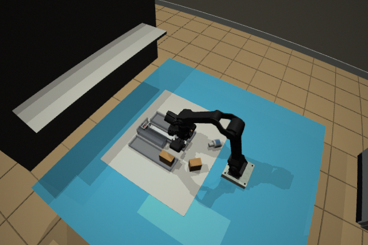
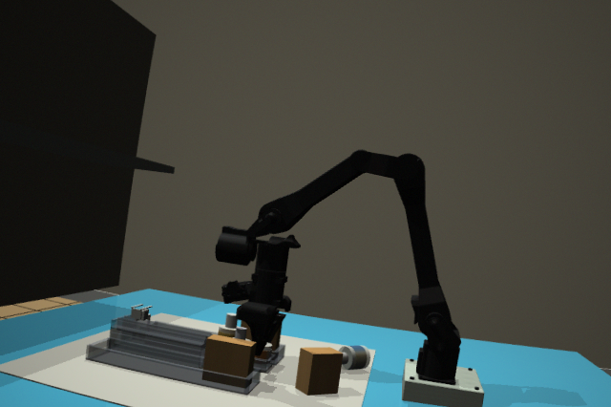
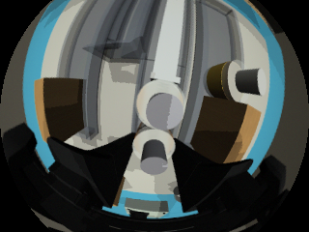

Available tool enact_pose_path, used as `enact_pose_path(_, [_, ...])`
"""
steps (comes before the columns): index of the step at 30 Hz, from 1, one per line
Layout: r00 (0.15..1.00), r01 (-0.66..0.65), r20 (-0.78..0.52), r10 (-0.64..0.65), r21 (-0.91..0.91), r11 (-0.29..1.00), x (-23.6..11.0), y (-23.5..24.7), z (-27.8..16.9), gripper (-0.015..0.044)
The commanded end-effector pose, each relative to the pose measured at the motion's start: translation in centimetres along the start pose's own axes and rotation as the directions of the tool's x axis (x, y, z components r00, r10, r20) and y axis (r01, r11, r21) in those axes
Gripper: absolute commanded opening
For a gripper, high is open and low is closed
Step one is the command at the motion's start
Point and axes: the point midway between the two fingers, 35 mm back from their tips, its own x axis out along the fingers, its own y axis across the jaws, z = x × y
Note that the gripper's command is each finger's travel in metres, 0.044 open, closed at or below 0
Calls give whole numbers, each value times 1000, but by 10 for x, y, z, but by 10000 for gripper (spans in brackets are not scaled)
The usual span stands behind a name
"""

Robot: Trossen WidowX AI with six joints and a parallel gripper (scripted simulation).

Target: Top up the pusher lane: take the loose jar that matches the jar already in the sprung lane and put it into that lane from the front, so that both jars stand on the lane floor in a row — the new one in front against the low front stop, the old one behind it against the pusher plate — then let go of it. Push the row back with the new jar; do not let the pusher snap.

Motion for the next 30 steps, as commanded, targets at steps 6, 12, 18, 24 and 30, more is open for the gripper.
enact_pose_path(6, [1000,-2,-1,2,2,1000,0,0,0,131])
enact_pose_path(12, [1000,-2,-1,2,2,1000,0,0,0,289])
enact_pose_path(18, [1000,-2,0,2,2,1000,-8,0,0,294])
enact_pose_path(24, [1000,-2,0,2,2,1000,-20,0,0,294])
enact_pose_path(30, [1000,-2,-1,2,2,1000,-21,0,-11,294])
